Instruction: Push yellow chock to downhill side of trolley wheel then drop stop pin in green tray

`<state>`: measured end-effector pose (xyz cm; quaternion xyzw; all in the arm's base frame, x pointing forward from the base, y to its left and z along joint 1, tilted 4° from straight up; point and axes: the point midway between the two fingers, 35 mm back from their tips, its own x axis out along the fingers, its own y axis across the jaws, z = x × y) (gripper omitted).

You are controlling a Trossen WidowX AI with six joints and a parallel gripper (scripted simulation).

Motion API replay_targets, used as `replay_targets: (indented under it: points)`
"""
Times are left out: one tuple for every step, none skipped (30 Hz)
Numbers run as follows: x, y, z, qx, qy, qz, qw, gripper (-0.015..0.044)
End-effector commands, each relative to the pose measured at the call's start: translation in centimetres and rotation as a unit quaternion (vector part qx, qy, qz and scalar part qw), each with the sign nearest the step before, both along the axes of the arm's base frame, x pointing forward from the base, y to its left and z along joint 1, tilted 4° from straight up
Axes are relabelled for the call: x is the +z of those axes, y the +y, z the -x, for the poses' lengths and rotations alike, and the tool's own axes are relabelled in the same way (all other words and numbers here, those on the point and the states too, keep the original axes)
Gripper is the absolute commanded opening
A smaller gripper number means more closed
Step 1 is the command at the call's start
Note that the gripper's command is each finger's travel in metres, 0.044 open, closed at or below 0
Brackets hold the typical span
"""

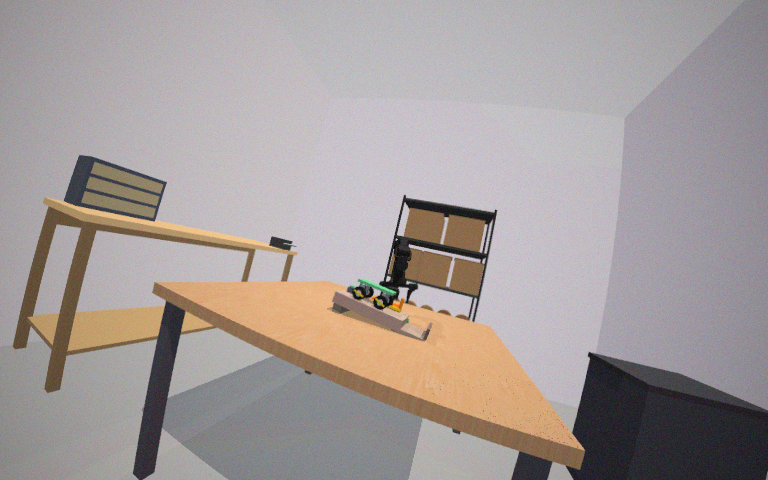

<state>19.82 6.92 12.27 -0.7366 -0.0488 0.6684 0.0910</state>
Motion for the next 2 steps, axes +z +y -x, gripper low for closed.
replay_targets:
  points:
    - [1.39,-0.02,0.24,0.002,-0.002,-0.002,1.0,0.044]
    - [1.71,-0.03,0.28,0.002,-0.002,-0.002,1.0,0.044]
